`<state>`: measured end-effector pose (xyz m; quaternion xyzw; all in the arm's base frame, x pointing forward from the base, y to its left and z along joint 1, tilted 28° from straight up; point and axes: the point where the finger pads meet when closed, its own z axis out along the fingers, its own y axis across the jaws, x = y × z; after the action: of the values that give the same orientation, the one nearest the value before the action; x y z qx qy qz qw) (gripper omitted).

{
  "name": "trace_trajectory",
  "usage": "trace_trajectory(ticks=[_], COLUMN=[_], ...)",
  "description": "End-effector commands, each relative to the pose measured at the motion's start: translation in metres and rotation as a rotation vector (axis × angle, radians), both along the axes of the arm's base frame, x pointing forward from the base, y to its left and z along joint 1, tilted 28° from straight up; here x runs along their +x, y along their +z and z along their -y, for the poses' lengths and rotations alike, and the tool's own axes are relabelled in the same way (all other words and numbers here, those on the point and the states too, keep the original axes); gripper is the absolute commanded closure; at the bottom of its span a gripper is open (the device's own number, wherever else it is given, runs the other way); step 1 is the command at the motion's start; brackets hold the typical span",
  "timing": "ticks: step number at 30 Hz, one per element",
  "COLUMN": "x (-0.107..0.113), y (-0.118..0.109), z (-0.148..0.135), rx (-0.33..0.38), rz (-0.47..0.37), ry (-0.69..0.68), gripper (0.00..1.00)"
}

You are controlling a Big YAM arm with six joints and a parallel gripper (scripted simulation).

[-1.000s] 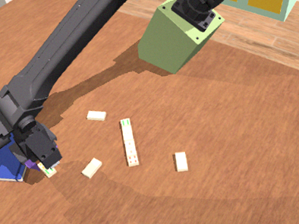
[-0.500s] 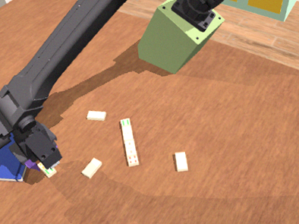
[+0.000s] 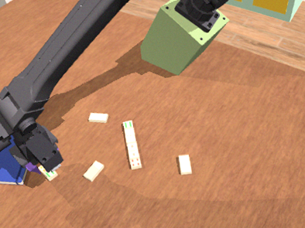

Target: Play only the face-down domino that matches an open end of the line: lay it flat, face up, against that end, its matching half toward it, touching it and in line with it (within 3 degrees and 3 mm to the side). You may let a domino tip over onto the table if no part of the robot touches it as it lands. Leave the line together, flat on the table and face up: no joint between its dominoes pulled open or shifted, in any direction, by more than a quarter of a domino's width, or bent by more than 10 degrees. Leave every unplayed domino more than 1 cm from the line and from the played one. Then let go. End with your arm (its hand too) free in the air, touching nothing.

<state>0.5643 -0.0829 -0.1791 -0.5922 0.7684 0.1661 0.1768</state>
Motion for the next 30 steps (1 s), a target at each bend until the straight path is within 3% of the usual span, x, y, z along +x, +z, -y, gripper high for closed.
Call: trace_trajectory(ticks=[1,9,10,19,26,27,30], x=[0.016,0.018,0.005,0.018,0.018,0.005,0.010], y=[0.005,0.005,0.005,0.006,0.006,0.005,0.006], z=[-0.004,-0.005,0.003,-0.005,-0.005,0.003,0.000], rx=[-0.004,-0.005,-0.003,-0.005,-0.005,-0.003,-0.004], rz=[0.033,0.035,0.013,0.036,0.036,0.013,0.021], ry=[0.022,0.025,-0.001,0.024,0.024,-0.001,0.007], gripper=[0.58,0.58,0.58,0.58,0.58,0.58,0.58])
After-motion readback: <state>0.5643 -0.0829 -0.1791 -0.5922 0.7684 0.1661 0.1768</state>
